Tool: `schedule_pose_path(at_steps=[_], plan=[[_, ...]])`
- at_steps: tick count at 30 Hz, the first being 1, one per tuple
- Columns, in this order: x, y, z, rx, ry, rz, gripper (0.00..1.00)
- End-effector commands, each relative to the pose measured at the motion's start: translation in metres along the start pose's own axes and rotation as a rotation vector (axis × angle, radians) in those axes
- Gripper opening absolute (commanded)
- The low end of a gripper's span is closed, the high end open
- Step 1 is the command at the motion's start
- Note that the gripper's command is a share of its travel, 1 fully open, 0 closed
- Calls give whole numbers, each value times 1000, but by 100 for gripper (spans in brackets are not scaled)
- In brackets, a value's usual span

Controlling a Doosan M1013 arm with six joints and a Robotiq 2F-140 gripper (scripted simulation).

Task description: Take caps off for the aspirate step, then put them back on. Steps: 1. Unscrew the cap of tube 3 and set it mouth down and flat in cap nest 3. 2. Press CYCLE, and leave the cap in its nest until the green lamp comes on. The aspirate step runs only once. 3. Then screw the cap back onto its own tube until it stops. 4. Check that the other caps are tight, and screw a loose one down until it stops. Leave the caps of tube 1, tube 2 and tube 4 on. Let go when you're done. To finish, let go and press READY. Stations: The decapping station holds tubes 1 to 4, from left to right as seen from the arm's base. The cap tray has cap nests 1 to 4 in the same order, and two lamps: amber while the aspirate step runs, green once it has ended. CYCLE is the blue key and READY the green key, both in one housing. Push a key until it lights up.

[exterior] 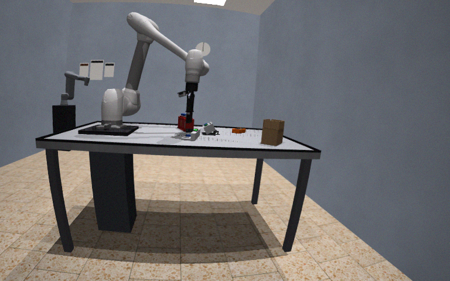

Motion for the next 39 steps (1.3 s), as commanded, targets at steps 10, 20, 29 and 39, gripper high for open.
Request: schedule_pose_path(at_steps=[10, 20, 29, 39], plan=[[64, -3, 2, -3, -3, -4, 36], [71, -5, 2, -2, -3, -9, 36], [78, -3, 2, -2, -3, -5, 36], [82, -3, 2, -2, -3, -5, 36]])
Point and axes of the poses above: the point where the finger pads meet when closed, its own x axis out along the fingers, its own z axis across the jaws, y = z × x, the point moved 7 cm from there along -x, back along the fingers, and after that the axes turned 9 degrees about x, right-handed, at the moved point
